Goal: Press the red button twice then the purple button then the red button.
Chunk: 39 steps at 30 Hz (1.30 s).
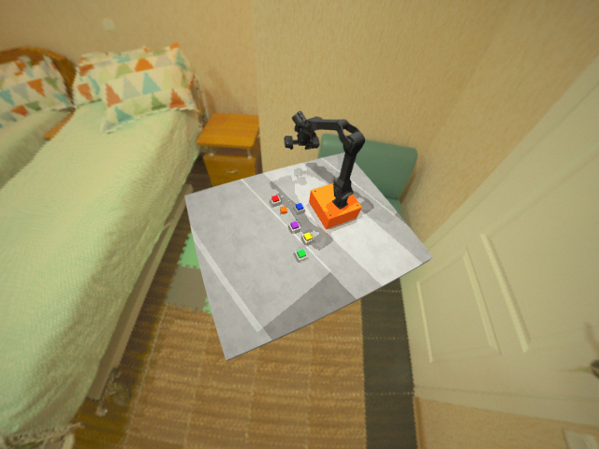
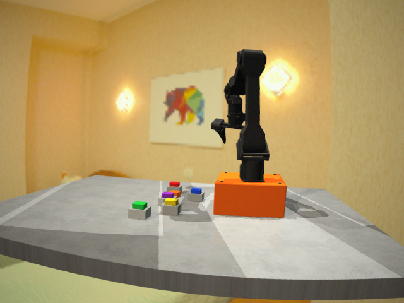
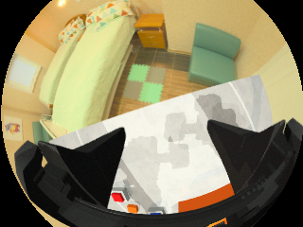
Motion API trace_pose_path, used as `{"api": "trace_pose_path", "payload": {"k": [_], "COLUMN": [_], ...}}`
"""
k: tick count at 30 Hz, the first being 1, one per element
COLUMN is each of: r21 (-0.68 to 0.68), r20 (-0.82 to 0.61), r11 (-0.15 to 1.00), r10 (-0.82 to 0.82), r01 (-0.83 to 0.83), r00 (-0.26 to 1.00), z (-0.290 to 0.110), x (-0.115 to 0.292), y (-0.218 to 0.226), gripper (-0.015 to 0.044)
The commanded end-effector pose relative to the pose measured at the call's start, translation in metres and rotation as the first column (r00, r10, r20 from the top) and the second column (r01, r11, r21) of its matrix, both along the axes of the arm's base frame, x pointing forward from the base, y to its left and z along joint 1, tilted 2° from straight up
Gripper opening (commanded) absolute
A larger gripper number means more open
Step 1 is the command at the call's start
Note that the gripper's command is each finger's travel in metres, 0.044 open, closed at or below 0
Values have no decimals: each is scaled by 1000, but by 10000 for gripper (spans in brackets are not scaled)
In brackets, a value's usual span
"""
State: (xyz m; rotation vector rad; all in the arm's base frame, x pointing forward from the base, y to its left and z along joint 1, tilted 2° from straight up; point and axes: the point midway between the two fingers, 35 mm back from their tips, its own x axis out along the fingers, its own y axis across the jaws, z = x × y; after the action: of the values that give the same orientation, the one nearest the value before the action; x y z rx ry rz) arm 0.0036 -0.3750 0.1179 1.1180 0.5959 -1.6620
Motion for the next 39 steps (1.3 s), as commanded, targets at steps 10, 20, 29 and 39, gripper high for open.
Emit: {"api": "trace_pose_path", "payload": {"k": [10, 20, 29, 39], "r21": [387, 428, 428, 428], "r20": [-11, 64, 65, 65], "r11": [128, -227, -227, -227], "r10": [991, 973, 973, 973], "r01": [-913, -875, -875, -875], "r00": [135, -221, -221, -221], "z": [-38, -48, -107, -107], "x": [201, 238, 240, 240], "y": [86, 125, 126, 126], "gripper": [400, 374, 138, 20]}}
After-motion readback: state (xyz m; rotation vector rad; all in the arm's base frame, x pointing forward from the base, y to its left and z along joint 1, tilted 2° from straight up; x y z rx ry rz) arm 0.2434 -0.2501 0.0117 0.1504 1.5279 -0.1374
